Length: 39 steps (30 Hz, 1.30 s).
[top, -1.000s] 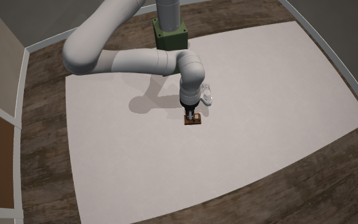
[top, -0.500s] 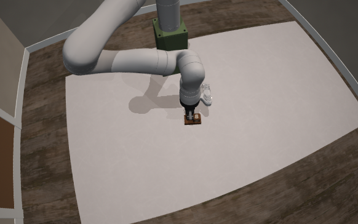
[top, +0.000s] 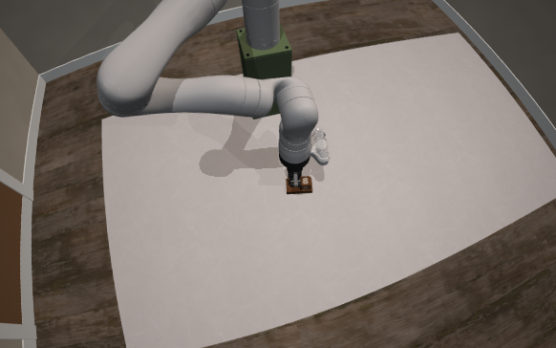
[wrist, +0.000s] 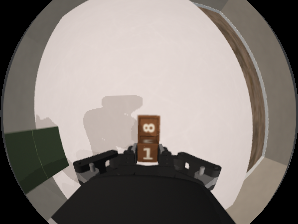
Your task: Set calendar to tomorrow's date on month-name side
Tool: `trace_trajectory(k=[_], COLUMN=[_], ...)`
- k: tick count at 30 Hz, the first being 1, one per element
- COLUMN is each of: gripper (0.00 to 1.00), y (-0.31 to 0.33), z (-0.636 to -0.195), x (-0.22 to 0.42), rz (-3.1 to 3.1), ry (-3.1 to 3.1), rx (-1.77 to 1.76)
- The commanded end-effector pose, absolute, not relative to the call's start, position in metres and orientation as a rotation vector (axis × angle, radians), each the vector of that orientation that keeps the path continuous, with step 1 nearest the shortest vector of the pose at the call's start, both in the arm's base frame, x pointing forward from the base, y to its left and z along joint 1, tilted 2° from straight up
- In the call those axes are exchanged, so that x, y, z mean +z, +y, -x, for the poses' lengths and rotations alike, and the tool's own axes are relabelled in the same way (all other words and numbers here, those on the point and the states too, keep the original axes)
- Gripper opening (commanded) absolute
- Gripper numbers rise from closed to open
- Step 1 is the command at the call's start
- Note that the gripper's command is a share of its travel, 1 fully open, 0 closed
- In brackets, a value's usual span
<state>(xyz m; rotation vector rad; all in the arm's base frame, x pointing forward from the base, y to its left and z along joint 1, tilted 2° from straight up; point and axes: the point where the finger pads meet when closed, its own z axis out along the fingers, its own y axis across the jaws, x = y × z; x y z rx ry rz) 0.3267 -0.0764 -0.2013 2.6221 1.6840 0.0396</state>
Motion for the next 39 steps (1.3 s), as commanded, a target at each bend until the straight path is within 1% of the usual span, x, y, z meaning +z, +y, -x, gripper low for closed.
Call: trace_trajectory(k=[1, 39], gripper=[0.26, 0.26], y=[-0.0769, -0.077], z=[-0.3275, -0.3277], x=[-0.2008, -0.2049], rz=[-2.621, -2.621], ry=[1.683, 1.683], rx=[0.041, 0.041])
